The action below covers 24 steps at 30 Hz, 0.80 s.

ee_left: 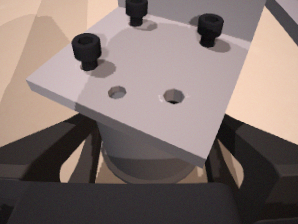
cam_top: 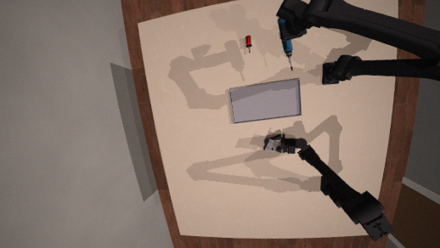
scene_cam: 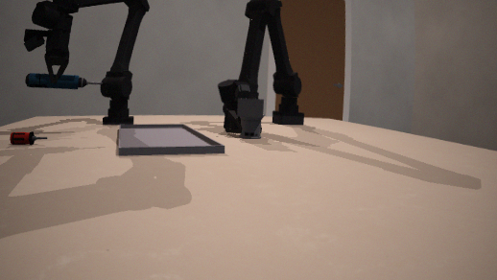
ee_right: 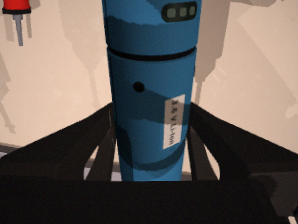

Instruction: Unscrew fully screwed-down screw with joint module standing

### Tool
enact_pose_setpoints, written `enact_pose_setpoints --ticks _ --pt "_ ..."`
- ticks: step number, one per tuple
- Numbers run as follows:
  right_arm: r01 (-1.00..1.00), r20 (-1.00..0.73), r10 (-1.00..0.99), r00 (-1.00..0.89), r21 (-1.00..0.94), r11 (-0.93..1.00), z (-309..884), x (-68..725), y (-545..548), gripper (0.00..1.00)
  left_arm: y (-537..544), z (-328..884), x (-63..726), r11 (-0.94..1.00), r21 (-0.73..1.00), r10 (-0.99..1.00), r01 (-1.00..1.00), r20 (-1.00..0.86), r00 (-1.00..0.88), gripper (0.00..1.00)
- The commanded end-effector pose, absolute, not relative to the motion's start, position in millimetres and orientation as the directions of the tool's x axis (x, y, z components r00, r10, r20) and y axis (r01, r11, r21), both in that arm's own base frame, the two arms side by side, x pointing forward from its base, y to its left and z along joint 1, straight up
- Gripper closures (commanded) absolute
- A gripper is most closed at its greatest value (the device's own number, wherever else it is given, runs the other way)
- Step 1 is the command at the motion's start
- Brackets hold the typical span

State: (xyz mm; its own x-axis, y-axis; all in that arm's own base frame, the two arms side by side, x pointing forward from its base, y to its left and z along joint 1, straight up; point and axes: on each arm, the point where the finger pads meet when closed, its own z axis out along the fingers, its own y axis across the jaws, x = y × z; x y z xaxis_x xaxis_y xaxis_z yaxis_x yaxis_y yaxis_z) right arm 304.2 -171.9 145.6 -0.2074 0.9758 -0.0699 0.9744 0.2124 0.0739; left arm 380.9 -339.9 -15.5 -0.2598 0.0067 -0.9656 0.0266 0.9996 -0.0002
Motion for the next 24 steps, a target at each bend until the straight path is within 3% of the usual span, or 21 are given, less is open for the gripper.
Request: enact_pose_setpoints --ticks 1,13,24 --pt "0.970 -0.116 0.976 -0.186 0.138 0.202 184 328 -182 0.58 -342 -25 374 0.999 0.012 0.022 0.041 -0.965 -0.261 0.41" --pt "1.000 -0.020 1.000 0.004 0.031 -0.003 180 287 -211 0.58 -342 -25 374 0.999 0.012 0.022 0.041 -0.965 -0.261 0.41" --pt "0.999 -0.032 0.999 -0.018 0.046 0.019 188 293 -205 0.58 -342 -25 374 0.999 0.012 0.022 0.041 -0.965 -0.261 0.41"
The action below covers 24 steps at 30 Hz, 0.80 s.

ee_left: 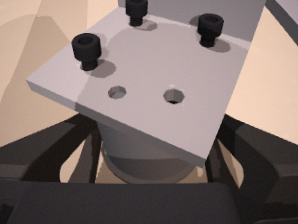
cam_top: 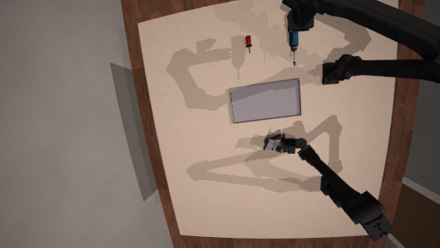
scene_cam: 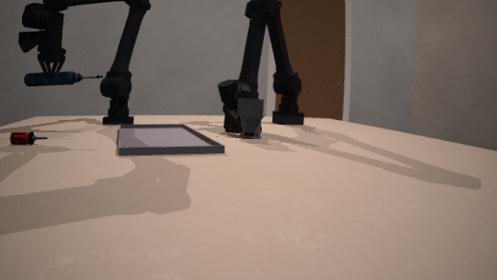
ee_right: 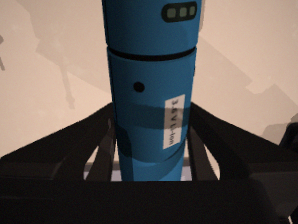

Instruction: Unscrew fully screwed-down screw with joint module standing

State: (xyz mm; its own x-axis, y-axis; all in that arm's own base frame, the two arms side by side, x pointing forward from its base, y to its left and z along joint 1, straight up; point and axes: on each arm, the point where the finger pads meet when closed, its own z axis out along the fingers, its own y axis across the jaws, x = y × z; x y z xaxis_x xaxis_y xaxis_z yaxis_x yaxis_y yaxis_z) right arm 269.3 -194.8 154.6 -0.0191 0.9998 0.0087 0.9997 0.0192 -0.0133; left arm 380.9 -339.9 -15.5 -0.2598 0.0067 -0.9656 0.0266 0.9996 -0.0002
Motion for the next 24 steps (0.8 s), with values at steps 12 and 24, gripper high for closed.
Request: enact_pose_setpoints --ticks 12,24 --pt "0.999 -0.034 0.999 -0.016 0.050 0.018 185 297 -209 0.58 -342 -25 374 0.999 0.012 0.022 0.041 -0.965 -0.261 0.41" --pt "1.000 -0.008 1.000 -0.017 0.014 0.017 140 283 -199 0.58 -342 -25 374 0.999 0.012 0.022 0.041 -0.965 -0.261 0.41"
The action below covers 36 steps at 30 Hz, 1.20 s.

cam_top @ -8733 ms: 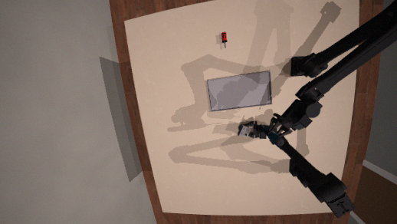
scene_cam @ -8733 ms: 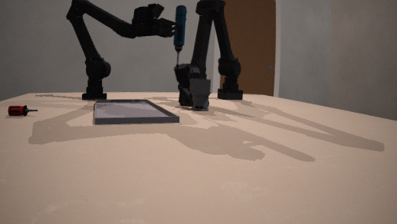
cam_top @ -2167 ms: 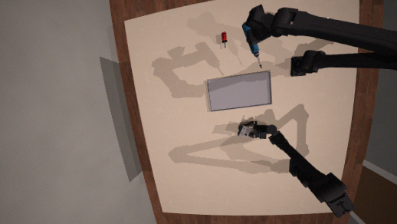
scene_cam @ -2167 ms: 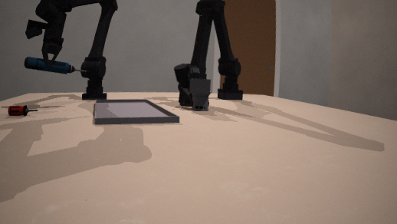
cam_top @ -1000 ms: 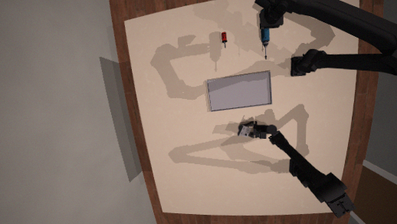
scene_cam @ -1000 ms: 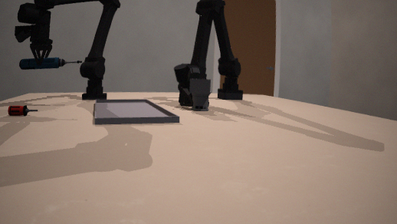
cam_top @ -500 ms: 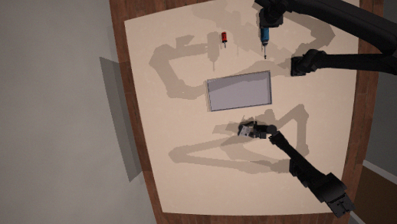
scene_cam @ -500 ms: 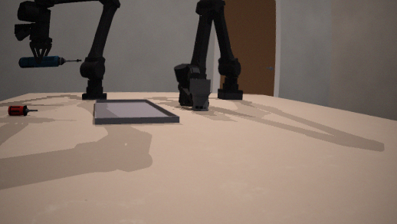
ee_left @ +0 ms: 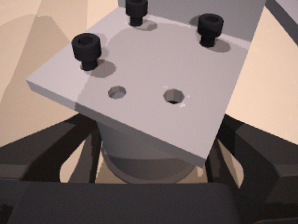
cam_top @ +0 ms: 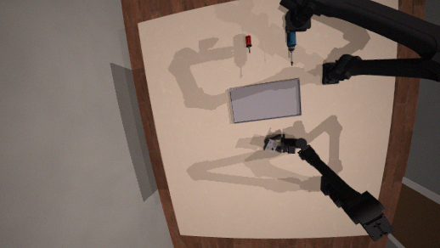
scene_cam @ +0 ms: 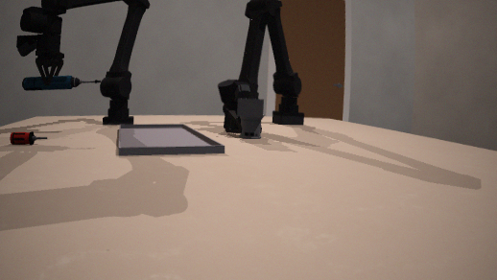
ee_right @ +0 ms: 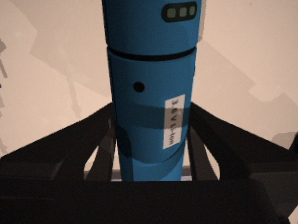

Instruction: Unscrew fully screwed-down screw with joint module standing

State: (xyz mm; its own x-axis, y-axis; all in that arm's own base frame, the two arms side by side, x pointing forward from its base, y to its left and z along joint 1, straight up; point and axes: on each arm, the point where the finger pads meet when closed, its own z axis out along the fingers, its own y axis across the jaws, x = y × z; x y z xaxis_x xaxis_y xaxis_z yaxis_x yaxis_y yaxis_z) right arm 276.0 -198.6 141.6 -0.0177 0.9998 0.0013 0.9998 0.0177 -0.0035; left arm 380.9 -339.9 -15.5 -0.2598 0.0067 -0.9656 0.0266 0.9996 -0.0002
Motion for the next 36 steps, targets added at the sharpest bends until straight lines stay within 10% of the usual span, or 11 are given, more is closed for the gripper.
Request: enact_pose_setpoints --ticks 1,36 --pt "0.999 -0.025 1.000 -0.017 0.038 0.018 151 288 -202 0.58 -342 -25 374 0.999 0.012 0.022 0.041 -0.965 -0.261 0.41" --pt "0.998 -0.038 0.999 -0.016 0.056 0.018 108 295 -207 0.58 -342 -25 374 0.999 0.012 0.022 0.041 -0.965 -0.261 0.41"
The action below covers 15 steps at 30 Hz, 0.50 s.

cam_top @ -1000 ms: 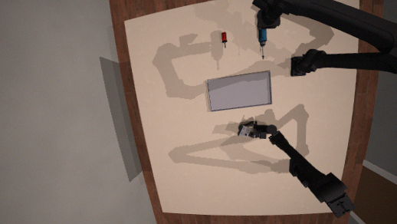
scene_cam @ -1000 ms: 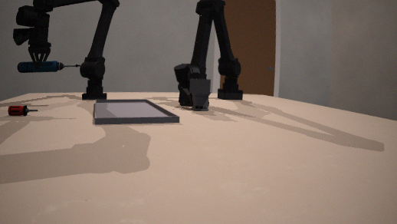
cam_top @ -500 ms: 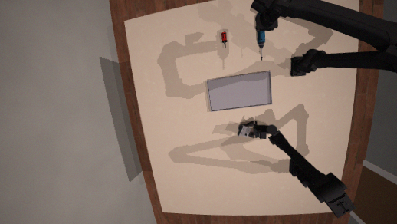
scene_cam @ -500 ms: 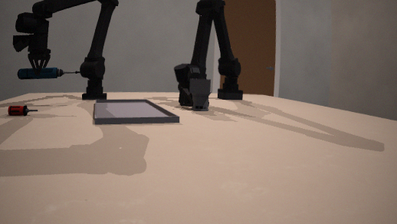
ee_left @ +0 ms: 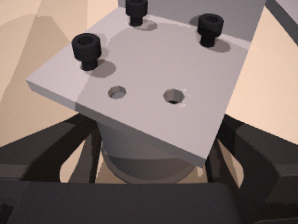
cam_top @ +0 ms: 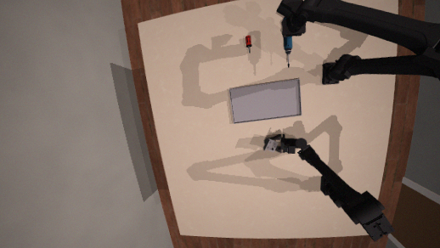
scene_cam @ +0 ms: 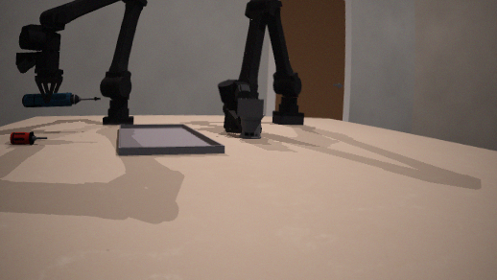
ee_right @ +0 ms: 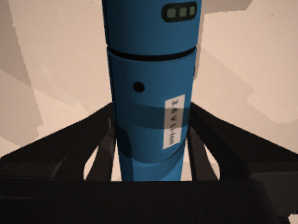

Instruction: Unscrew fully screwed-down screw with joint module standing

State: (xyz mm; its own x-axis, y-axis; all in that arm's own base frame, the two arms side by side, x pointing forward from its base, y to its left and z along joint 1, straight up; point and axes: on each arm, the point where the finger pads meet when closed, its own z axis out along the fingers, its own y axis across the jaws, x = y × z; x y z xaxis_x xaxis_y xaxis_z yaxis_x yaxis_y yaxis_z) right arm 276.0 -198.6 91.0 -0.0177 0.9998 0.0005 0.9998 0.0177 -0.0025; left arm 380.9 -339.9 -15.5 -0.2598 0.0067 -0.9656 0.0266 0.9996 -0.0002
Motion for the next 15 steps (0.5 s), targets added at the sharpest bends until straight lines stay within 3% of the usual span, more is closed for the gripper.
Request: enact_pose_setpoints --ticks 1,15 --pt "0.998 -0.038 0.999 -0.016 0.056 0.018 108 295 -207 0.58 -342 -25 374 0.999 0.012 0.022 0.041 -0.965 -0.261 0.41" --pt "0.999 -0.029 0.999 -0.017 0.044 0.018 77 291 -204 0.58 -342 -25 374 0.999 0.012 0.022 0.041 -0.965 -0.261 0.41"
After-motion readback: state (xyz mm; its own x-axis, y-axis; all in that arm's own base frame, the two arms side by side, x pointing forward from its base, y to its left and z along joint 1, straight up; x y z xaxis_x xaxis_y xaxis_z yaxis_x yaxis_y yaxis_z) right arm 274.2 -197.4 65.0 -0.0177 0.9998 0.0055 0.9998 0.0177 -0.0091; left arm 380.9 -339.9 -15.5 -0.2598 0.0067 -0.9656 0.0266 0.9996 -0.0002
